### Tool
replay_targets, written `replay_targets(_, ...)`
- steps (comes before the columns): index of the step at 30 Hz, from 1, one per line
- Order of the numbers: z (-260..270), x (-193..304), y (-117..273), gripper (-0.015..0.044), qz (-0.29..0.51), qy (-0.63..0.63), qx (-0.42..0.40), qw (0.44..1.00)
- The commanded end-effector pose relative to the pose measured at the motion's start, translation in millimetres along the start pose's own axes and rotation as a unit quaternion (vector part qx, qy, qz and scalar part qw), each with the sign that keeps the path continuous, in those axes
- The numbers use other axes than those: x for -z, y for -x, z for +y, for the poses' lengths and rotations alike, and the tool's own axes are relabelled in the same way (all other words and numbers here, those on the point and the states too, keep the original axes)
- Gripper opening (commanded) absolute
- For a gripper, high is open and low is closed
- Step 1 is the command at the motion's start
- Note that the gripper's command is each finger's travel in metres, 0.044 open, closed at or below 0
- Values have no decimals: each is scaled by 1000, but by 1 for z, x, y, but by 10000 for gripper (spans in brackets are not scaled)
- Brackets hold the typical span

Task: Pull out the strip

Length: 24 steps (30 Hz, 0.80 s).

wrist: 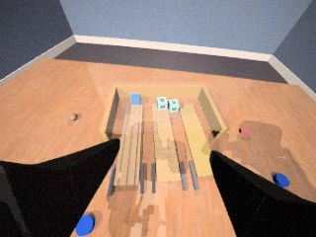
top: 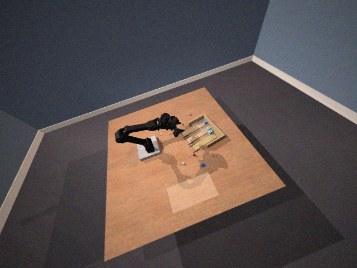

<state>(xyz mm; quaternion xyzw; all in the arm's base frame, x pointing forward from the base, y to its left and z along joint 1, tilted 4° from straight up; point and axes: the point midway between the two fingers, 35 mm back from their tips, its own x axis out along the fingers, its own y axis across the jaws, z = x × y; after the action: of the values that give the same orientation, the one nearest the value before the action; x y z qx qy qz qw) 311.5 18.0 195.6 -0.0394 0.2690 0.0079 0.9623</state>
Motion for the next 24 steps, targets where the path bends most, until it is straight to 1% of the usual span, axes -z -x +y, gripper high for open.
replay_targets(1,-4,5,-2,400,8,-13,9,1000)
replay_targets(5,-4,5,-2,400,8,-13,9,1000)
replay_targets(8,-6,6,-10,321,43,-3,10,999)
replay_targets(14,-11,13,-46,164,184,35,3,982)
replay_targets(20,-17,29,-81,6,321,64,-16,945)
replay_targets(24,-22,45,-103,0,408,79,-35,909)
